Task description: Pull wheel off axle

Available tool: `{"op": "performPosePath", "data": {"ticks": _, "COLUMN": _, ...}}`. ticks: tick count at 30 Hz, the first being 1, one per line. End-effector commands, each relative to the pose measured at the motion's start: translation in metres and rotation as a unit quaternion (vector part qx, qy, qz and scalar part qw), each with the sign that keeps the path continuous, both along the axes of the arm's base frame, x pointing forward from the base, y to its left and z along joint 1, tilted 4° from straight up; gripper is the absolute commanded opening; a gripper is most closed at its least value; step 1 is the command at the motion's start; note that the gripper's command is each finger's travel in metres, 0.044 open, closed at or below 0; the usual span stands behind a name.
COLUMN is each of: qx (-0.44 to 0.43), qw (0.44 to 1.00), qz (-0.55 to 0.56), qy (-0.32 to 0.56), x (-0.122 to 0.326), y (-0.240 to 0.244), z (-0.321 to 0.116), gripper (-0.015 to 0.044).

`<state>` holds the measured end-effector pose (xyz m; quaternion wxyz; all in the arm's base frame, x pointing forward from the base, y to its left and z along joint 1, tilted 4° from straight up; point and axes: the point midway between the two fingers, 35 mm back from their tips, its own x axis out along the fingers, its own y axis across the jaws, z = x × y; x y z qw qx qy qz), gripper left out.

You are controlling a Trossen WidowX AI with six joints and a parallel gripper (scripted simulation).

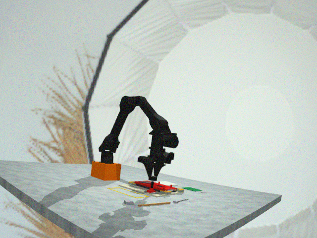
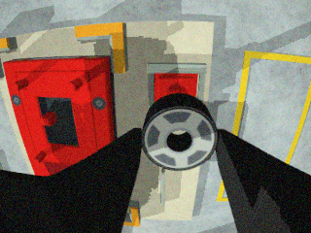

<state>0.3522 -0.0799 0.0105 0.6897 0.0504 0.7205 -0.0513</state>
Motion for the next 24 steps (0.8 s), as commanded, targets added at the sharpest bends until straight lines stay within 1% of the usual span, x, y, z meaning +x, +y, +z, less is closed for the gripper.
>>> {"op": "performPosePath", "data": {"ticks": 1, "qx": -0.001, "qw": 1.0, "qz": 0.0, "qy": -0.004, "x": 0.002, "y": 0.0, "z": 0.014, "gripper": 0.0}}
{"op": "performPosePath", "data": {"ticks": 5, "qx": -0.001, "qw": 1.0, "qz": 0.0, "qy": -0.004, "x": 0.0, "y": 0.0, "z": 0.031, "gripper": 0.0}}
{"op": "performPosePath", "data": {"ticks": 8, "qx": -0.001, "qw": 1.0, "qz": 0.0, "qy": -0.003, "x": -0.002, "y": -0.003, "z": 0.023, "gripper": 0.0}}
{"op": "performPosePath", "data": {"ticks": 24, "qx": -0.004, "qw": 1.0, "qz": 0.0, "qy": -0.002, "x": -0.046, "y": -0.073, "z": 0.031, "gripper": 0.0}}
